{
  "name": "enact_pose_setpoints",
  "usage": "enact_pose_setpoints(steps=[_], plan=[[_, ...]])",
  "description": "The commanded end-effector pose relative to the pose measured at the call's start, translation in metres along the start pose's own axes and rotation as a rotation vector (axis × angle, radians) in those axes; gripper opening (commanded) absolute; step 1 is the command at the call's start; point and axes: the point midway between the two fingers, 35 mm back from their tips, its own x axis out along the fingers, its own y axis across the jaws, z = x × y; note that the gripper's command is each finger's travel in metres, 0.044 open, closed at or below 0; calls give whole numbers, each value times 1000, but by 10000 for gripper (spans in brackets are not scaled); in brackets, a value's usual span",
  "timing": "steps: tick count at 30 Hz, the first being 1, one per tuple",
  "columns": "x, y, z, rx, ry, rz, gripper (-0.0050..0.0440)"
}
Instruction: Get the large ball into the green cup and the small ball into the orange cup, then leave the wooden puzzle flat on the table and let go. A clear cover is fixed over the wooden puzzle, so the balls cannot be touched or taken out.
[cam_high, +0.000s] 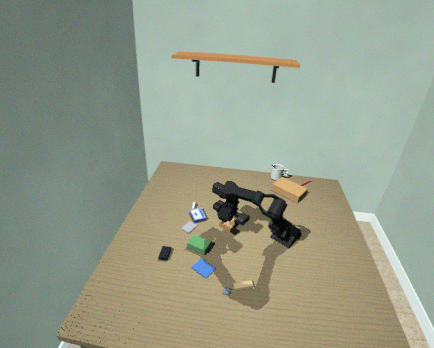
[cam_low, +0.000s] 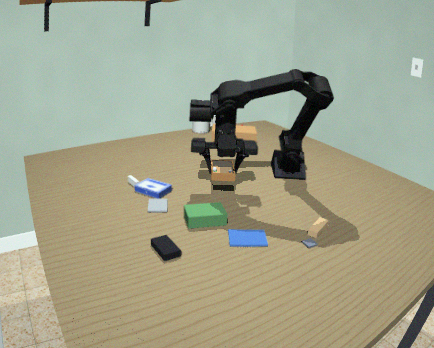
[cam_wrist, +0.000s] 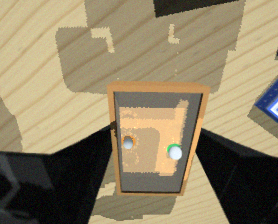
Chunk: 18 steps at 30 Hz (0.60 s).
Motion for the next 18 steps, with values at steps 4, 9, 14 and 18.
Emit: enact_pose_setpoints(steps=[4, 9, 14, 18], plan=[[27, 0, 1, -1, 1, 6, 0], [49, 1, 2, -3, 2, 7, 0], [53, 1, 2, -3, 2, 7, 0], [52, 1, 3, -6, -3, 6, 24]])
